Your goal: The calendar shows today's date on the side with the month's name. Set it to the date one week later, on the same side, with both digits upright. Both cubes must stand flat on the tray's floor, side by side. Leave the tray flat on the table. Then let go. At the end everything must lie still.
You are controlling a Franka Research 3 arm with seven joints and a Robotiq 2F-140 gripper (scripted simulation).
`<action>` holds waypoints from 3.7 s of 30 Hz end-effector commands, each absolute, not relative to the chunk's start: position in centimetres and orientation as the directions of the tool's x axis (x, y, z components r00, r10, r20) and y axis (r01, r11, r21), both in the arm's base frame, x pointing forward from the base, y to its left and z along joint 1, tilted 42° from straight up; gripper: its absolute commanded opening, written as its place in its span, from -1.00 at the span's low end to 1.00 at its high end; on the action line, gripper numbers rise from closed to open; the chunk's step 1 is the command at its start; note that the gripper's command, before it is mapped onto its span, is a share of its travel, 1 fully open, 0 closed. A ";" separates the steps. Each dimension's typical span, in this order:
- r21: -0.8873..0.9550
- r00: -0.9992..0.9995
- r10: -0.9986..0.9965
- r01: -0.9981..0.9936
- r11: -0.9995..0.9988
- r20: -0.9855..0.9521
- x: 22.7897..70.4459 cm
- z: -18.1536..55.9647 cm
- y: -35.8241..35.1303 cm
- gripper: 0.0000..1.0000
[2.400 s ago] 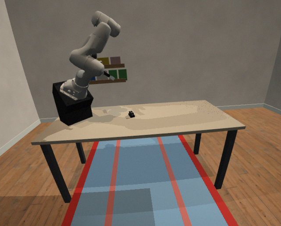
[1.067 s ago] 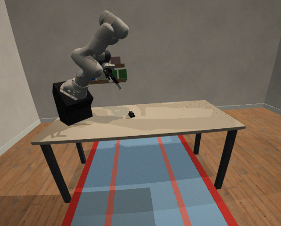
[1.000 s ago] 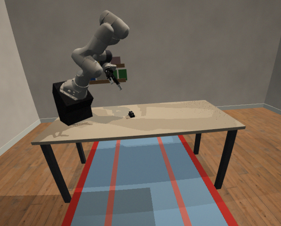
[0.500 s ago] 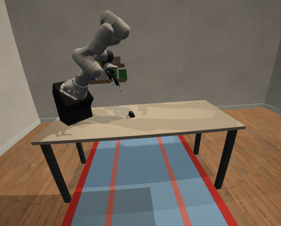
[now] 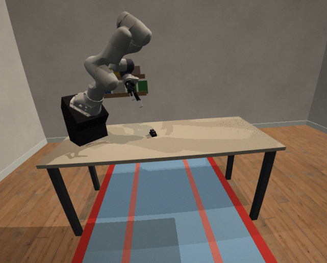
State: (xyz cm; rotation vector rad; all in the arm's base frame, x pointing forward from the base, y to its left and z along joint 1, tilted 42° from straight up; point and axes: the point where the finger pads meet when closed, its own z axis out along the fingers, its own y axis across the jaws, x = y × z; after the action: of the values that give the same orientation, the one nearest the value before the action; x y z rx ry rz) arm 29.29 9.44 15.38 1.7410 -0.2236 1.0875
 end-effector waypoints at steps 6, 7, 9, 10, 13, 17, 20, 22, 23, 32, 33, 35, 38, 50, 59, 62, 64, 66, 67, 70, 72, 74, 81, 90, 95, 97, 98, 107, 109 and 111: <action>0.705 0.637 0.326 -0.535 -0.465 0.698 30.3 14.5 9.5 1.00; 0.705 0.637 0.326 -0.535 -0.465 0.698 30.3 14.5 9.5 1.00; 0.705 0.637 0.326 -0.535 -0.465 0.698 30.3 14.5 9.5 1.00; 0.705 0.637 0.326 -0.535 -0.465 0.698 30.3 14.5 9.5 1.00; 0.705 0.637 0.326 -0.535 -0.465 0.698 30.3 14.5 9.5 1.00; 0.705 0.637 0.326 -0.535 -0.465 0.698 30.3 14.5 9.5 1.00; 0.705 0.637 0.326 -0.535 -0.465 0.698 30.3 14.5 9.5 1.00; 0.705 0.637 0.326 -0.535 -0.465 0.698 30.3 14.5 9.5 1.00; 0.733 0.707 0.289 -0.468 -0.494 0.646 32.4 13.8 8.7 1.00; 0.733 0.707 0.289 -0.468 -0.494 0.646 32.4 13.8 8.7 1.00; 0.733 0.707 0.289 -0.468 -0.494 0.646 32.4 13.8 8.7 1.00; 0.733 0.707 0.289 -0.468 -0.494 0.646 32.4 13.8 8.7 1.00; 0.733 0.707 0.289 -0.468 -0.494 0.646 32.4 13.8 8.7 1.00; 0.750 0.766 0.261 -0.394 -0.532 0.588 34.4 13.3 7.9 1.00; 0.750 0.766 0.261 -0.394 -0.532 0.588 34.4 13.3 7.9 1.00; 0.750 0.766 0.261 -0.394 -0.532 0.588 34.4 13.3 7.9 1.00; 0.750 0.766 0.261 -0.394 -0.532 0.588 34.4 13.3 7.9 1.00; 0.750 0.766 0.261 -0.394 -0.532 0.588 34.4 13.3 7.9 1.00; 0.750 0.766 0.261 -0.394 -0.532 0.588 34.4 13.3 7.9 1.00; 0.750 0.766 0.261 -0.394 -0.532 0.588 34.4 13.3 7.9 1.00; 0.750 0.766 0.261 -0.394 -0.532 0.588 34.4 13.3 7.9 1.00; 0.750 0.766 0.261 -0.394 -0.532 0.588 34.4 13.3 7.9 1.00; 0.754 0.812 0.246 -0.317 -0.576 0.529 36.2 12.9 7.1 1.00; 0.733 0.863 0.252 -0.181 -0.656 0.438 39.0 12.6 5.8 1.00; 0.717 0.874 0.264 -0.129 -0.685 0.409 39.8 12.6 5.4 1.00; 0.713 0.876 0.267 -0.117 -0.691 0.402 40.0 12.6 5.3 1.00; 0.713 0.876 0.267 -0.117 -0.691 0.402 40.0 12.6 5.3 1.00; 0.662 0.880 0.317 0.005 -0.749 0.353 41.8 13.0 4.3 1.00; 0.654 0.879 0.327 0.023 -0.756 0.347 42.0 13.1 4.2 1.00; 0.640 0.876 0.342 0.050 -0.767 0.341 42.4 13.2 4.0 1.00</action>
State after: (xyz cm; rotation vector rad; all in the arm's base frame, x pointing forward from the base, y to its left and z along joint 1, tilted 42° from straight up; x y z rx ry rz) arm 41.74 3.15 13.56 2.3476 0.0870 0.6466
